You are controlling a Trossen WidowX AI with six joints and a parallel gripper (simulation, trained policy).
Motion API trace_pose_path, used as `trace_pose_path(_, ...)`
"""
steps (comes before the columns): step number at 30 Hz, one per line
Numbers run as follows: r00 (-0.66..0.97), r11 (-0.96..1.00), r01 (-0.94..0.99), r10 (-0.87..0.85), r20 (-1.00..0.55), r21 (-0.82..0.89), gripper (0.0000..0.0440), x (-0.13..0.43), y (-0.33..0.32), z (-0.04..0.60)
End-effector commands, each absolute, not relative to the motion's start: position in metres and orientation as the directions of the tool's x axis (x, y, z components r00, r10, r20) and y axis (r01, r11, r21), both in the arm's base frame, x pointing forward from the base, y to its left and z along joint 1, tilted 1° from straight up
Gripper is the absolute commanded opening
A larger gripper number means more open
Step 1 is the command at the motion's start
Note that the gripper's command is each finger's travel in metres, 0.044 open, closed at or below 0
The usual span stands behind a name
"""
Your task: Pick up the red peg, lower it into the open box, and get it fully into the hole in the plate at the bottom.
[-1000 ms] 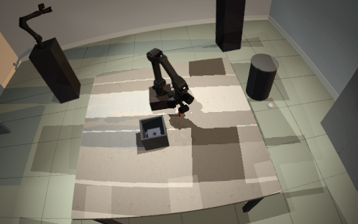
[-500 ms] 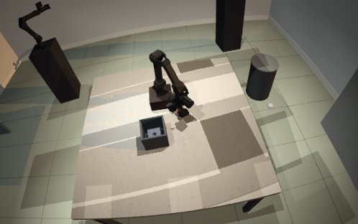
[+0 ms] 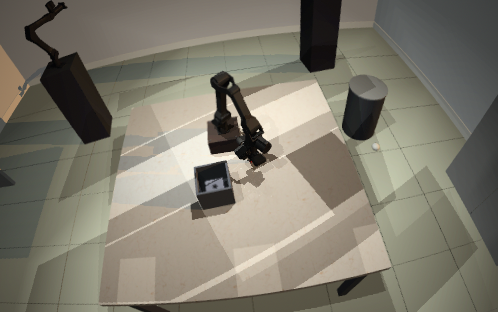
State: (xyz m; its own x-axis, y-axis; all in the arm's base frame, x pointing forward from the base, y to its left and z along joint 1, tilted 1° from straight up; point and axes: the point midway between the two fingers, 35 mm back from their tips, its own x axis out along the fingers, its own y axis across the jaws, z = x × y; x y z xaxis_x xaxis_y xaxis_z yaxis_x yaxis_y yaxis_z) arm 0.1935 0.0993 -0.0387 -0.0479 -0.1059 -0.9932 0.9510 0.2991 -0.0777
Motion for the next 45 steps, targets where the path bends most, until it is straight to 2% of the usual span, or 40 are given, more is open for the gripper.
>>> trace_pose_path(1, -0.014, 0.303, 0.952, -0.082, -0.997, -0.039, 0.0000, 0.203, 0.103, -0.032)
trace_pose_path(26, 0.205, 0.258, 0.945, 0.018, -0.979, 0.203, 0.0000, 0.256, 0.103, 0.053)
trace_pose_path(45, 0.268, 0.252, 0.936, -0.053, -0.962, 0.247, 0.0000, 0.285, 0.044, 0.121)
